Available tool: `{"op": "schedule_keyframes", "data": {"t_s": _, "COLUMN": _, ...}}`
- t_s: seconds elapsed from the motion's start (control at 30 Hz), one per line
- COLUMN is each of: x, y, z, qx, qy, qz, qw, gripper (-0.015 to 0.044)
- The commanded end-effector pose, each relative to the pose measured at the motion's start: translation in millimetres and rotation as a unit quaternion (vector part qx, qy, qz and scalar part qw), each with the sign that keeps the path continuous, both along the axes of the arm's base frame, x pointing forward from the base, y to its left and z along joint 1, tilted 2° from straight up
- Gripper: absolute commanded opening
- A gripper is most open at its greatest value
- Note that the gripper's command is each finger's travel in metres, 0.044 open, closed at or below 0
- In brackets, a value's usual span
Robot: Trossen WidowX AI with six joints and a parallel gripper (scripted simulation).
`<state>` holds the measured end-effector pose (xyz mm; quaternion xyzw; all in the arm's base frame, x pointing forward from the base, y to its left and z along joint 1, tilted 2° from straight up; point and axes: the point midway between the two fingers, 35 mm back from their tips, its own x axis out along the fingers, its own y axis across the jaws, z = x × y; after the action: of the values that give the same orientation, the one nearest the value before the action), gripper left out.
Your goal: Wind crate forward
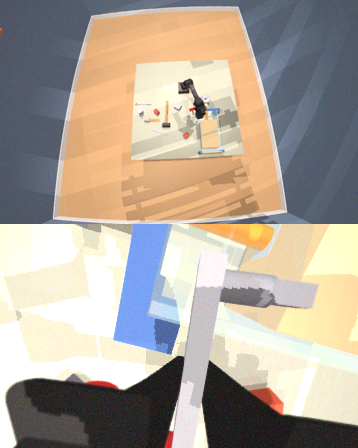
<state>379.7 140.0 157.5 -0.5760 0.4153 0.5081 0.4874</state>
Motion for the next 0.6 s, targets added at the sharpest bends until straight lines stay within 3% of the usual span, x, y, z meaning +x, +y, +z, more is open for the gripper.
{"op": "schedule_keyframes", "data": {"t_s": 0.0, "x": -11, "y": 14, "z": 4, "qx": 0.012, "qy": -0.003, "qz": -0.042, "qw": 0.999, "gripper": 0.0}}
{"op": "schedule_keyframes", "data": {"t_s": 0.57, "x": -68, "y": 65, "z": -5, "qx": 0.036, "qy": 0.02, "qz": -0.235, "qw": 0.971, "gripper": 0.0}}
